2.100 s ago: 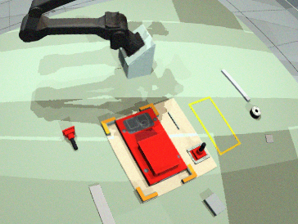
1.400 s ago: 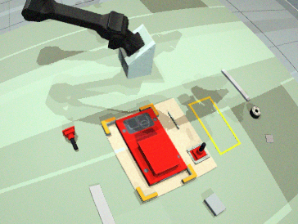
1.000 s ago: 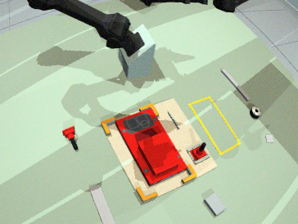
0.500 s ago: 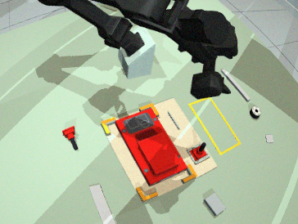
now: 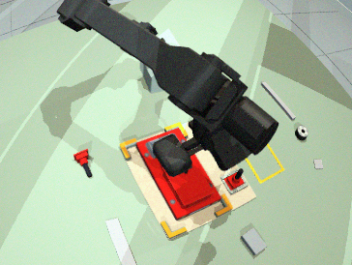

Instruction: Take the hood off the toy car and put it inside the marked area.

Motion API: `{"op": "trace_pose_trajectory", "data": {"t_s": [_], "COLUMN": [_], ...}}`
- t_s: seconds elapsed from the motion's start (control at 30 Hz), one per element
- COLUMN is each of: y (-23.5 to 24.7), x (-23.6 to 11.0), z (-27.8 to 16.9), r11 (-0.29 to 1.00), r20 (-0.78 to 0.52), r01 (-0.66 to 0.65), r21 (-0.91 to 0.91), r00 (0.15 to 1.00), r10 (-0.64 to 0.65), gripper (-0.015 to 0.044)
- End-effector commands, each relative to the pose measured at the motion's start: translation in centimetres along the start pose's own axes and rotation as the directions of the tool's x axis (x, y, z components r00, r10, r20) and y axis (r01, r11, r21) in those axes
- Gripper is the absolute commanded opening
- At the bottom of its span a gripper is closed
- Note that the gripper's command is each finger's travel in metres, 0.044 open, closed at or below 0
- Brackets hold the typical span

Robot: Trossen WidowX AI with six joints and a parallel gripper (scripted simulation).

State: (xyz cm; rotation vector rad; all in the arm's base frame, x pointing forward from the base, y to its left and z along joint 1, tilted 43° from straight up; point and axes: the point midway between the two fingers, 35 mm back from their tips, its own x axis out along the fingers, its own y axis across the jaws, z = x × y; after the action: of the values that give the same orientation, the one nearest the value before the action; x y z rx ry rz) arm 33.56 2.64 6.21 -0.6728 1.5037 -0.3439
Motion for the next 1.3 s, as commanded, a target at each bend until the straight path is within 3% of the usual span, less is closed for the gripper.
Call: {"op": "trace_pose_trajectory", "data": {"t_s": [0.0, 1.27], "y": [-2.1, -2.4], "x": [0.9, 2.9], "z": [0.0, -0.1], "r11": [0.992, 0.992], "r20": [-0.057, -0.056], "r01": [0.1, 0.099], "r21": [0.08, 0.081], "r00": [0.994, 0.994], "r10": [-0.095, -0.095], "gripper": [0.044, 0.044]}}
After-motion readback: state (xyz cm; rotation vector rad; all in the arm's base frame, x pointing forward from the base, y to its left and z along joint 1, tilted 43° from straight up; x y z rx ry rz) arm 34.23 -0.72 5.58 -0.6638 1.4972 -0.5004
